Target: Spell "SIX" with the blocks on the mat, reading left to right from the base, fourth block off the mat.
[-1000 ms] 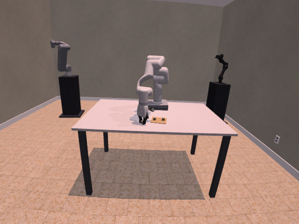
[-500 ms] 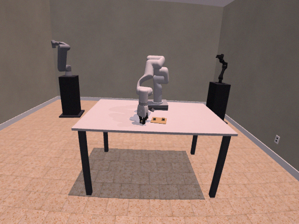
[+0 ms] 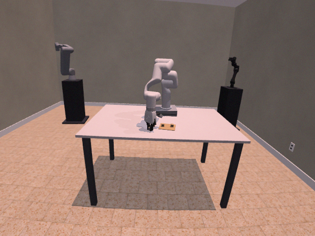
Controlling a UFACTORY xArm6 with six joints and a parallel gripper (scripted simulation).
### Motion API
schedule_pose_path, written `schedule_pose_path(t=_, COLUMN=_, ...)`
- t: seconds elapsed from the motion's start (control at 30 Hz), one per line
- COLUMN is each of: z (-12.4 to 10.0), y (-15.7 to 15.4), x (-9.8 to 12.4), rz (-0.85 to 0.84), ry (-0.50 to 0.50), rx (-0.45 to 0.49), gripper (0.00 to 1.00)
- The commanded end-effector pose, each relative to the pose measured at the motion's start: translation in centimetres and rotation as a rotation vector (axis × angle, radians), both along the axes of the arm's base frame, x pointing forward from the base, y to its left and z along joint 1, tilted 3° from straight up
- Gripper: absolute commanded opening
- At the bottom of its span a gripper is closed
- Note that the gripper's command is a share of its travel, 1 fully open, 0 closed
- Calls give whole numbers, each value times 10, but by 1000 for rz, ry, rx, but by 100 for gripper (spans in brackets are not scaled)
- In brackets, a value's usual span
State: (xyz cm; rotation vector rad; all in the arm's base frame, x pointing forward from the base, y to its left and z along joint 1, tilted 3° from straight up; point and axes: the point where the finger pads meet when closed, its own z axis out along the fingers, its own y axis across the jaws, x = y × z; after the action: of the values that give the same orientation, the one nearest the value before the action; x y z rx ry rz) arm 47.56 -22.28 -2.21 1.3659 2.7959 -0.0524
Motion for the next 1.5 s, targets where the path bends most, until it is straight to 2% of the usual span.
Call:
schedule_pose_path(t=0.0, z=2, y=-1, x=2, rz=0, ry=-4, rx=-2, gripper=21)
schedule_pose_path(t=0.27, z=3, y=-1, x=2, rz=0, ry=-4, rx=-2, gripper=21)
schedule_pose_path(t=0.47, z=28, y=1, x=1, rz=0, ry=-4, rx=-2, gripper=21)
schedule_pose_path(t=0.53, z=28, y=1, x=1, rz=0, ry=-4, rx=-2, gripper=21)
schedule_pose_path(t=0.77, z=81, y=3, x=0, rz=0, ry=-4, rx=-2, gripper=21)
schedule_pose_path(t=0.9, z=98, y=4, x=0, rz=0, ry=-4, rx=-2, gripper=21)
schedule_pose_path(t=1.47, z=102, y=6, x=0, rz=27, ry=-3, rx=-2, gripper=21)
